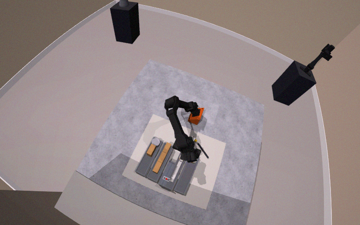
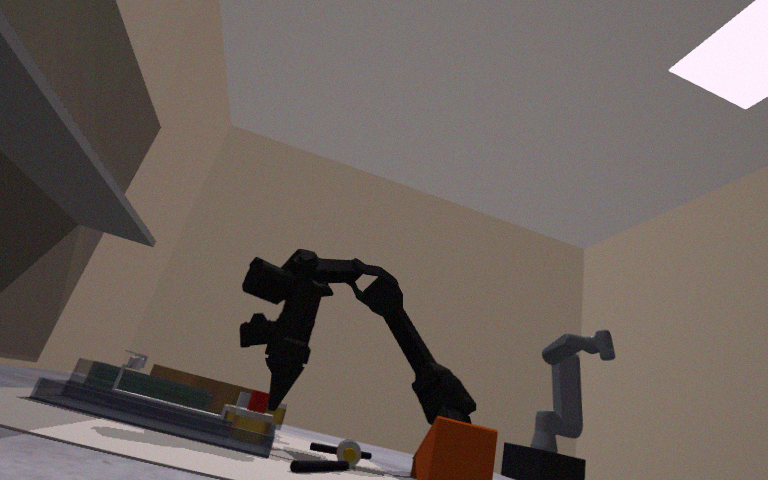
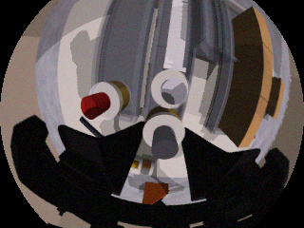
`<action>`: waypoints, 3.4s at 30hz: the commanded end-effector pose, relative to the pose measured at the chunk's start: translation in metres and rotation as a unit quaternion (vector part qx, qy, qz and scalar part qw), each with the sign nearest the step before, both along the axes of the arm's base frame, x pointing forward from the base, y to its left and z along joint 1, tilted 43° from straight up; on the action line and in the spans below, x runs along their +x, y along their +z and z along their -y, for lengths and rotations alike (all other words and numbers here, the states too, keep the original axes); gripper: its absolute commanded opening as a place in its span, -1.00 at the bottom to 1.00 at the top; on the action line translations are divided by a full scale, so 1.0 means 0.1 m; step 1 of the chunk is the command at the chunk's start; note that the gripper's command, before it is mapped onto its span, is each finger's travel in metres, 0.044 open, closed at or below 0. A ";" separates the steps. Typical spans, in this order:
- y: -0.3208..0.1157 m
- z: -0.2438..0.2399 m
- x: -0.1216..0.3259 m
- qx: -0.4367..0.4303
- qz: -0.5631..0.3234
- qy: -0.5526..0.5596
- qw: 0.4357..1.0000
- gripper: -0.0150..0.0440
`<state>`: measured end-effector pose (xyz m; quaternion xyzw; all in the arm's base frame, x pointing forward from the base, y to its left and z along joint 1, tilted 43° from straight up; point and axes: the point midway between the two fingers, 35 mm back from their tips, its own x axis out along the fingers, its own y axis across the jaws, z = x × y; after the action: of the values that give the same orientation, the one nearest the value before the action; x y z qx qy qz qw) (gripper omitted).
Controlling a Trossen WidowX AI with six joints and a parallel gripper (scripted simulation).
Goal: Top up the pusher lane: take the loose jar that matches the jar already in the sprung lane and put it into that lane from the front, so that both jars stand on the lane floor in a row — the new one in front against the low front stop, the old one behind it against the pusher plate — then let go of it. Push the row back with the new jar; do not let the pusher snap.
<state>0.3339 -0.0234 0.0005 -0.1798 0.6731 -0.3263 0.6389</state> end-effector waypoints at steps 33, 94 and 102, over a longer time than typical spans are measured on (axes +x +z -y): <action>0.05 0.05 0.19 -0.005 0.008 0.003 1.000 -0.49; 0.05 0.04 0.22 -0.005 0.008 0.003 1.000 -0.49; 0.03 0.06 0.22 -0.005 0.008 0.003 1.000 -0.49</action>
<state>0.3513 -0.0278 0.0033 -0.1812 0.6727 -0.3281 0.6380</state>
